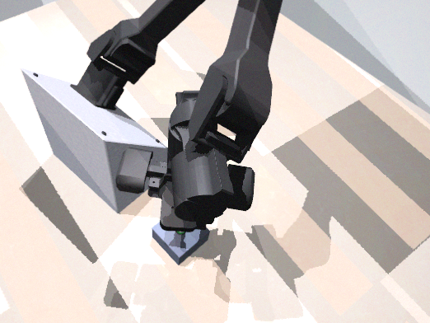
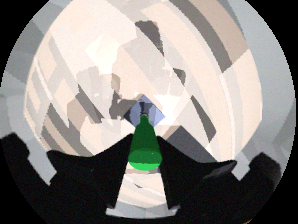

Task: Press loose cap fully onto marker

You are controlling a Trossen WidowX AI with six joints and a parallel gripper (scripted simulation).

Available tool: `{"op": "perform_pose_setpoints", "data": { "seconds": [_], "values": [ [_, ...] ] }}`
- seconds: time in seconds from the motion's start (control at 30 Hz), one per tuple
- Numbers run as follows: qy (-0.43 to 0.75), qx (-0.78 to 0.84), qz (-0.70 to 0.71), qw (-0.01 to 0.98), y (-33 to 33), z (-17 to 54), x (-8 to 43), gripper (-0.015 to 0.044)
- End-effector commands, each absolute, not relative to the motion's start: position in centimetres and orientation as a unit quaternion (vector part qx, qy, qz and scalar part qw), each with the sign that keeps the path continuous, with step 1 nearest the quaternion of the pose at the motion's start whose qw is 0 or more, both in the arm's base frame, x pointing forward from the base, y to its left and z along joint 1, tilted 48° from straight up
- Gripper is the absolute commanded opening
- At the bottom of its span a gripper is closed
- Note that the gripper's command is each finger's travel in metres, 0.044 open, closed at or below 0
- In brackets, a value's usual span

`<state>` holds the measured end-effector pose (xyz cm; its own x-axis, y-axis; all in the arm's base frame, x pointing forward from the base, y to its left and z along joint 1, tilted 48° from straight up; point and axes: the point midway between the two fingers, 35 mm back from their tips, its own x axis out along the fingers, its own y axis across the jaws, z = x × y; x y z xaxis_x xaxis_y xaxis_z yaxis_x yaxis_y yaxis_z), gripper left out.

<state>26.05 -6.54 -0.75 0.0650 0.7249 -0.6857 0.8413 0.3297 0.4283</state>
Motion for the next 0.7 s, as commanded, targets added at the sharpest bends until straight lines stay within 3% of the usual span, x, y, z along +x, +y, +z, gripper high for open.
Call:
{"op": "perform_pose_setpoints", "data": {
  "seconds": [0.0,0.67],
  "values": [
    [0.68,0.578,-0.065,0.447,-6.0,-1.3,26.1,0.0],
    [0.68,0.578,-0.064,0.446,-3.5,-3.4,26.2,0.0]
  ]
}}
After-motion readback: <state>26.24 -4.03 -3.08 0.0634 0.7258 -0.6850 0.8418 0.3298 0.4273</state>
